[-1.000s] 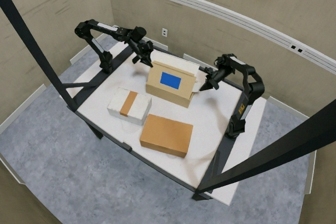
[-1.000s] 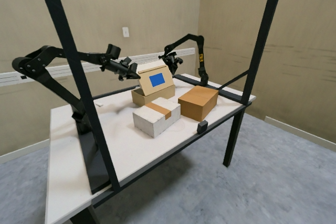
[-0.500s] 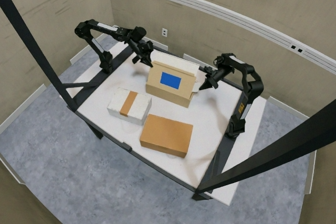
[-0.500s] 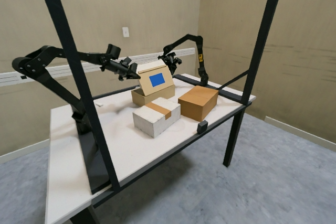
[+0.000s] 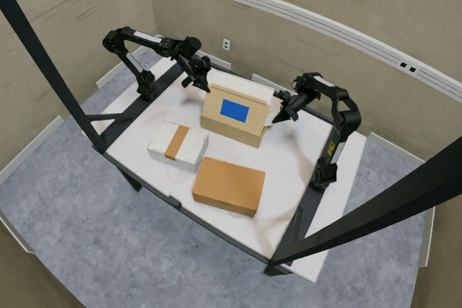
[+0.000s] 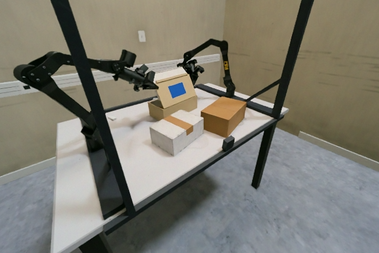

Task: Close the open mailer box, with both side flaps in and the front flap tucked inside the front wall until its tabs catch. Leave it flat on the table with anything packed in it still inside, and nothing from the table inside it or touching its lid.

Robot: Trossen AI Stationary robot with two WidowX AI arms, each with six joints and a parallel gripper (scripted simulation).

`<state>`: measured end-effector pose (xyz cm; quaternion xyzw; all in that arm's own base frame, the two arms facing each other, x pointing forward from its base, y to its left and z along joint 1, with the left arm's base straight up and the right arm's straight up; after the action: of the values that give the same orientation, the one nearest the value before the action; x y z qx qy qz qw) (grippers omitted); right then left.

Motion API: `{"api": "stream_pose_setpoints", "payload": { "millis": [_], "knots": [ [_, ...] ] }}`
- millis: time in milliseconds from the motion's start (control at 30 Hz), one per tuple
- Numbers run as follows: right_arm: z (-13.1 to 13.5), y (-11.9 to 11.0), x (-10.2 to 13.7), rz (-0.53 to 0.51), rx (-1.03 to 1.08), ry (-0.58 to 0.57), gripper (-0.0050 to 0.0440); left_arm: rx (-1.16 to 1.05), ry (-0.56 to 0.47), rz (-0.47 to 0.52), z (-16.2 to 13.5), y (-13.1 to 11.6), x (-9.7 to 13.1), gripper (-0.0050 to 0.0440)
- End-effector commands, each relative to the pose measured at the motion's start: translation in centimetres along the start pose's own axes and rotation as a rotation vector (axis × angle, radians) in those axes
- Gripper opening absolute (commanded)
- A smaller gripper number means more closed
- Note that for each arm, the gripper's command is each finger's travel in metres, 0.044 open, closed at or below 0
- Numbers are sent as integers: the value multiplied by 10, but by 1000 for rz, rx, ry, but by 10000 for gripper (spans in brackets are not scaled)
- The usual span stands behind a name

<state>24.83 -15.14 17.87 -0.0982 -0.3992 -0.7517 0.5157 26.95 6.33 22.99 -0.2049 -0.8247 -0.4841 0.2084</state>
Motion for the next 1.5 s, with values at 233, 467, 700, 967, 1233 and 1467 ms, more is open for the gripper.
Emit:
{"api": "stream_pose_setpoints", "payload": {
  "millis": [233, 467, 700, 967, 1233, 1467],
  "knots": [
    [-1, 14, -2, -14, 32, -5, -50, -11, 2, -29, -2, 7, 5, -50],
    [-2, 17, -4, -14, 32, -5, -50, -11, 2, -29, -2, 7, 5, -50],
    [-4, 21, -6, -15, 33, -5, -50, -11, 2, -29, -2, 7, 5, -50],
    [-5, 24, -7, -15, 33, -5, -50, -11, 2, -29, -2, 7, 5, -50],
    [-7, 28, -10, -15, 33, -5, -50, -11, 2, -29, -2, 7, 5, -50],
    [-9, 31, -11, -15, 33, -5, -50, -11, 2, -29, -2, 7, 5, -50]
  ]
}}
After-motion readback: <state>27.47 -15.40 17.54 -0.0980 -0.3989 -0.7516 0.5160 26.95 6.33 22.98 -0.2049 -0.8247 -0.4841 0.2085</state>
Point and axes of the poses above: on each arm, the point midway between the two fingers, 35 mm back from their tips, its own x axis back along the fingers, its own z axis across the jaws, y = z × x, the point moved 6 cm from there along x, back along the fingers
